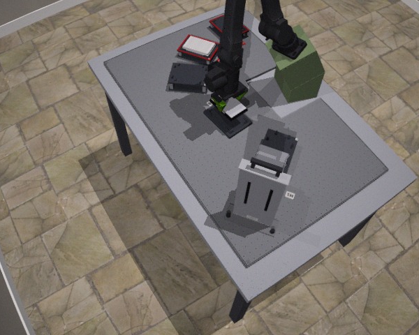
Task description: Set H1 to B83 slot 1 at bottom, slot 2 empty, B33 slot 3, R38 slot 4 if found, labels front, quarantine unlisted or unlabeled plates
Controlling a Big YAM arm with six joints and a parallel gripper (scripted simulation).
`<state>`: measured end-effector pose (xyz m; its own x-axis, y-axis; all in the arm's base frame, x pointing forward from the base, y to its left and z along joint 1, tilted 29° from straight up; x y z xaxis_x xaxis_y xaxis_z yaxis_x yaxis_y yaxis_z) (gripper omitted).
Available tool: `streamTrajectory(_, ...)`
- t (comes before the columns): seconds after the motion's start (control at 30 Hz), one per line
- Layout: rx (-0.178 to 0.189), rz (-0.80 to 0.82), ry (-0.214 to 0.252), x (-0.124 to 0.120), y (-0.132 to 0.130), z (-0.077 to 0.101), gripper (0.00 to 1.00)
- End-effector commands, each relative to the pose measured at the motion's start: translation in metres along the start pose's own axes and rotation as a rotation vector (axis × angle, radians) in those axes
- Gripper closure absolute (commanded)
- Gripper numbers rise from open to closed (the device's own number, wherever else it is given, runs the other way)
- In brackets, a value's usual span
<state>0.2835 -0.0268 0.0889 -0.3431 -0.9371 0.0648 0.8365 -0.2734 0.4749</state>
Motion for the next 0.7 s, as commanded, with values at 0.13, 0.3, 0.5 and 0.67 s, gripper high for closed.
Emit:
streamTrajectory(0.13, 0.001, 0.013, -0.003, 0.002, -0.003, -0.004, 0.14)
streamTrajectory(0.3, 0.013, 0.006, -0.002, 0.002, 0.003, -0.007, 0.14)
streamTrajectory(0.5, 0.016, 0.004, -0.001, 0.002, 0.006, -0.009, 0.14)
streamTrajectory(0.67, 0.016, 0.006, 0.0, 0.001, 0.005, -0.012, 0.14)
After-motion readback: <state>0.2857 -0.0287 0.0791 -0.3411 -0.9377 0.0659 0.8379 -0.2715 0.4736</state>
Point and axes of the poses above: the point where the finger pads meet when closed, its own z axis back along the fingers, its own y axis across the jaws, x = y × z, the point moved 10 cm from there along z, back along the fingers, and after that the axes turned 15 degrees about -z, right-handed, at the moved point
